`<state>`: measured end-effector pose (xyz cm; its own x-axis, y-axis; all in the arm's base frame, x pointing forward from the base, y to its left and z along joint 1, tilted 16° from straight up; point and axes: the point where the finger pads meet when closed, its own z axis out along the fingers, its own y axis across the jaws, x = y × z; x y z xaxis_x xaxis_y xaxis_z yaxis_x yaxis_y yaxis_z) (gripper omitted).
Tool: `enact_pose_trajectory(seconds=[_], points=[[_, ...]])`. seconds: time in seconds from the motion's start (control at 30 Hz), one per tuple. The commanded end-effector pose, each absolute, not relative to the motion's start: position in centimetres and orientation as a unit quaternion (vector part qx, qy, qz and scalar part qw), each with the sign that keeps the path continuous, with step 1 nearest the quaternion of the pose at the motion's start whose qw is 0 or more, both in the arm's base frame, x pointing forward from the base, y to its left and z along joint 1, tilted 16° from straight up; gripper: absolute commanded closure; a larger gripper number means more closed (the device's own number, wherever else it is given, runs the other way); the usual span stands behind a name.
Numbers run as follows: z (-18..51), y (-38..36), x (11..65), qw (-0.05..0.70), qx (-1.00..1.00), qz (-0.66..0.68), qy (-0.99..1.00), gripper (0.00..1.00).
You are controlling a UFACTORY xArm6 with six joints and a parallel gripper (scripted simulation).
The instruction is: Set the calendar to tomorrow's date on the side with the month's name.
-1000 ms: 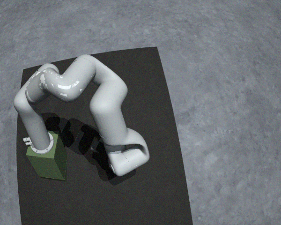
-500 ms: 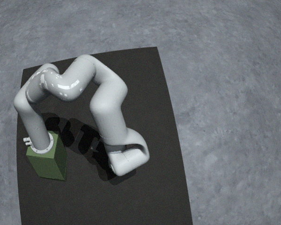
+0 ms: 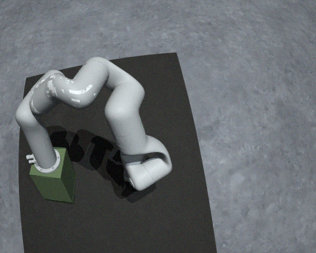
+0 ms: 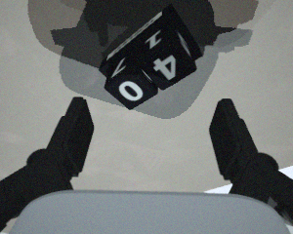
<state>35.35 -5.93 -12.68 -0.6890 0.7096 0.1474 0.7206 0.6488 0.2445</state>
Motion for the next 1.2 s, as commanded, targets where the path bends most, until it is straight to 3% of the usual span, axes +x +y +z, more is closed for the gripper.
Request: enact_pose_trajectory(seconds=[0.0,1.17], points=[[-12.3,-4.7,36.5,0.026,-0.427,-0.140,-0.893,0.00],[-11.1,0.1,40.3,0.044,-0.540,-0.136,-0.829,0.00]])
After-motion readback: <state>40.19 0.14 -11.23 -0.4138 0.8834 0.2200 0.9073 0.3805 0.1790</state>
